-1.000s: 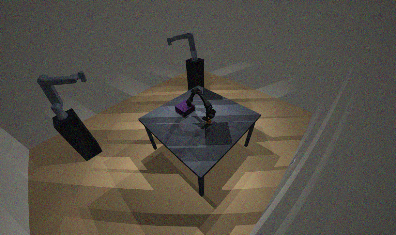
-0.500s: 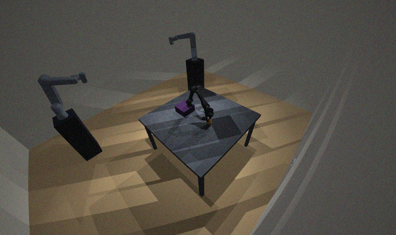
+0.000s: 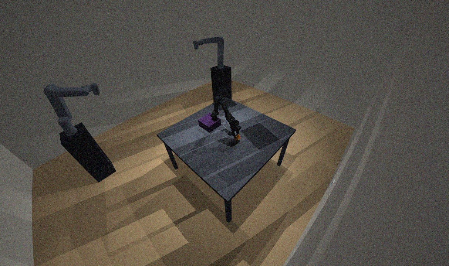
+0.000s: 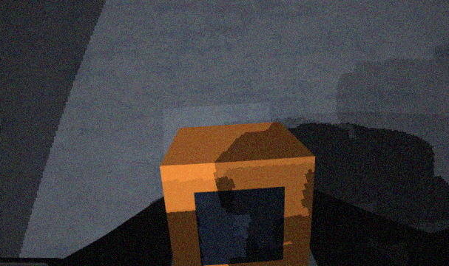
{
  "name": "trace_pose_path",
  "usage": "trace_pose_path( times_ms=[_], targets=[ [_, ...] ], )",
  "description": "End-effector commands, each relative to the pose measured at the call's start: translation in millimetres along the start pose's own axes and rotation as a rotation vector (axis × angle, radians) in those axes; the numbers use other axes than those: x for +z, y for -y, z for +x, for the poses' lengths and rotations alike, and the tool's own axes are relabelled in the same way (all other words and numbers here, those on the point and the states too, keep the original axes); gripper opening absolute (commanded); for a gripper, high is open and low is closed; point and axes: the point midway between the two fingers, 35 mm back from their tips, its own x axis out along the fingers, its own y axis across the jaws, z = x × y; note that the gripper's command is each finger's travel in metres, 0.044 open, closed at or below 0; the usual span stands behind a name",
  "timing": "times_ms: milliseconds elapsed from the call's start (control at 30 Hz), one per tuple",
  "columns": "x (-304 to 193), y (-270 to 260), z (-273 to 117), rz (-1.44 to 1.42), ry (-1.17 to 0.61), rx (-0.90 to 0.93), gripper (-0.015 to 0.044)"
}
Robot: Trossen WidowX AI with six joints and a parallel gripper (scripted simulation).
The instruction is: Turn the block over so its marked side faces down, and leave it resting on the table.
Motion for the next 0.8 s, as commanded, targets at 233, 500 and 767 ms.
trace_pose_path(
  times_ms=[233,500,767],
  targets=[
    [2.4,-0.7,11.9,-0.001,0.109,0.006,0.0000],
    [-0.2,-0.7,26.6,0.001,0.228,0.007,0.0000],
    [-5.0,-0.7,32.7,0.001,0.346,0.007,0.0000]
  ],
)
